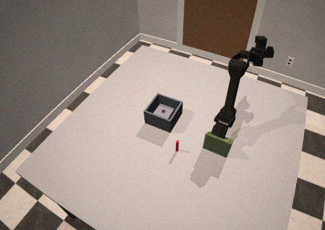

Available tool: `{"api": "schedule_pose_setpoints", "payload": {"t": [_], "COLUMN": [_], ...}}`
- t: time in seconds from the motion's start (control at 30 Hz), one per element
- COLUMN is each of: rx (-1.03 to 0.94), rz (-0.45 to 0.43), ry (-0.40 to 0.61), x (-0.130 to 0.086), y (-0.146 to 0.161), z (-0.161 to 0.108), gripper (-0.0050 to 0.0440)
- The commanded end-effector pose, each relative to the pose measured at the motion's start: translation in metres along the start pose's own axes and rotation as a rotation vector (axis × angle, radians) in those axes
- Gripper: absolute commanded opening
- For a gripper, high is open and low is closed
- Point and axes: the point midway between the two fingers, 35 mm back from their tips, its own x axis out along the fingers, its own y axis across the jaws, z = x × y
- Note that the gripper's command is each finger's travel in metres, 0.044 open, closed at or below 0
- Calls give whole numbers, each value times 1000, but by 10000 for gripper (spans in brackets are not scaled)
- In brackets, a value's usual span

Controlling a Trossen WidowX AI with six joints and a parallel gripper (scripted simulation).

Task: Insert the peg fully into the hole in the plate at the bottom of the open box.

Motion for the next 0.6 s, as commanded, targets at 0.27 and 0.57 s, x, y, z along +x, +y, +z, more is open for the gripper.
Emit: {"api": "schedule_pose_setpoints", "payload": {"t": [0.27,0.57], "rx": [0,2], "rz": [0,-2], "ry": [0,2], "x": [0,0], "y": [0,-1], "z": [0,-1], "gripper": [400,424]}}
